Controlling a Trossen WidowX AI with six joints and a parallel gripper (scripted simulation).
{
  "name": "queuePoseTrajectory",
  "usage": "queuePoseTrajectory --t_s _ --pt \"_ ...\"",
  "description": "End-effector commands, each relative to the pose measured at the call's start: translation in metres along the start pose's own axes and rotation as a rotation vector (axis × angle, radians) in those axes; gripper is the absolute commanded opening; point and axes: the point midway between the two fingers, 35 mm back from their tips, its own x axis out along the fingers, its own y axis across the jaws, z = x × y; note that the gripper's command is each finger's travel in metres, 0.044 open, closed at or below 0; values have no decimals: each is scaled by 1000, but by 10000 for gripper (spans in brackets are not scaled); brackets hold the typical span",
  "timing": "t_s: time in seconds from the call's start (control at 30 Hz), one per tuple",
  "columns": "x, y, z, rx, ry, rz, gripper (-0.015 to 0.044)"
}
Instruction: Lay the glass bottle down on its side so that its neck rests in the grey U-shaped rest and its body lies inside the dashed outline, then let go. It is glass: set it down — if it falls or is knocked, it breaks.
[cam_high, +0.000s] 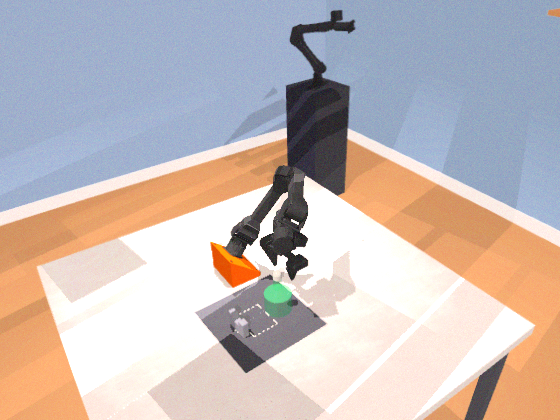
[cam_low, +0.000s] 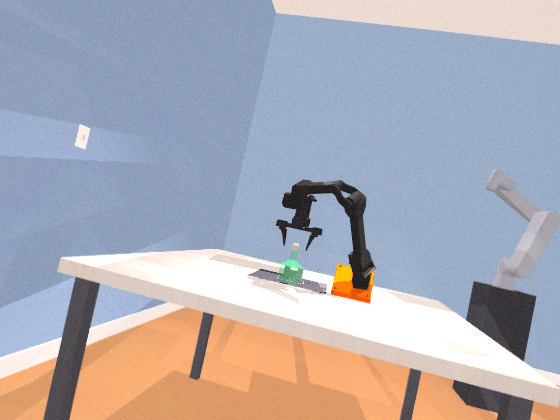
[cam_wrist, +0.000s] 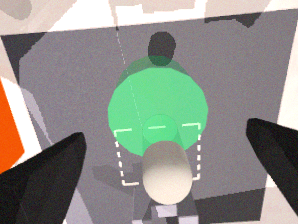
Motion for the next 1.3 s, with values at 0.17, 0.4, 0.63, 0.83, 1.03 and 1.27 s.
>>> queuePoseTrajectory --t_s 0.17,0.4,0.63,0.83,1.03,1.27 --pt "1 0 -16 -4 3 3 440" --pt "1 1 -26 -4 3 3 440" --pt "1 1 -26 -4 3 3 282" --pt "1 1 -26 -4 3 3 125" --pt "1 1 -26 -4 3 3 115" --pt "1 1 -26 -4 3 3 115"
